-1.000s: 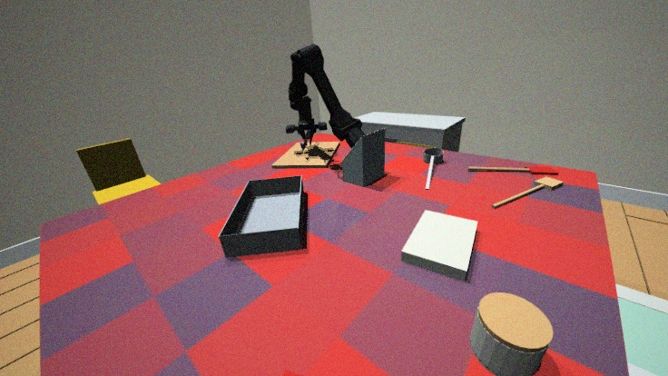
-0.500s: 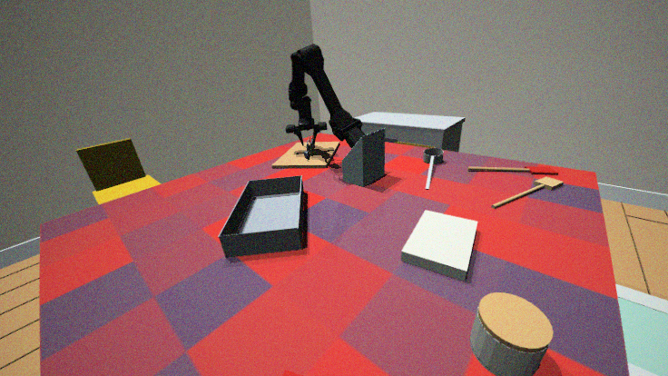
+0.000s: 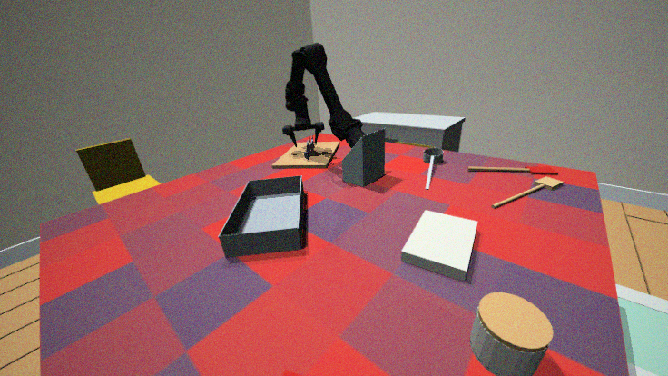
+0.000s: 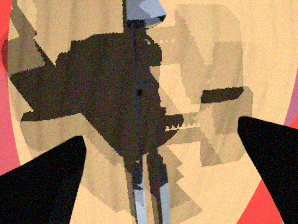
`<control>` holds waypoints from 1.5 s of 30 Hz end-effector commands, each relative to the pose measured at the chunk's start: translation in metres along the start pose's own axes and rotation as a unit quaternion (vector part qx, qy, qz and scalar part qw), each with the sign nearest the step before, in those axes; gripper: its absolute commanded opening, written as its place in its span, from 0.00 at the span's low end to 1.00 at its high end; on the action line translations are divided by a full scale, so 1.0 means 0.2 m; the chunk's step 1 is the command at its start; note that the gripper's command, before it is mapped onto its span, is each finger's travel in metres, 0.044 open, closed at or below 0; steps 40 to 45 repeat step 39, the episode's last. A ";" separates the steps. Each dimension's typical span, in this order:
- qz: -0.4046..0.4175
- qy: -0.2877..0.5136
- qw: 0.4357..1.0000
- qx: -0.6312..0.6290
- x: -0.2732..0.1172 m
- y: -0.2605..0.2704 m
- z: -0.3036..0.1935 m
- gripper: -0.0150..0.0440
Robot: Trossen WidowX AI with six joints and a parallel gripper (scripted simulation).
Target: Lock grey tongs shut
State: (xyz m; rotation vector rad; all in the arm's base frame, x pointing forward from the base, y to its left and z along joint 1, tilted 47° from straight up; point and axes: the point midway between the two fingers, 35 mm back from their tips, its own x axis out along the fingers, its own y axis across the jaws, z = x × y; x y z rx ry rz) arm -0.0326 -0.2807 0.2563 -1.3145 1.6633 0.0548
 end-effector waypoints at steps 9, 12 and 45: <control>0.031 -0.036 0.999 0.011 -0.21 -0.18 0.43 1.00; 0.033 -0.033 0.999 0.010 -0.28 -0.18 0.51 1.00; -0.004 -0.057 0.997 -0.042 -0.71 -0.11 0.60 1.00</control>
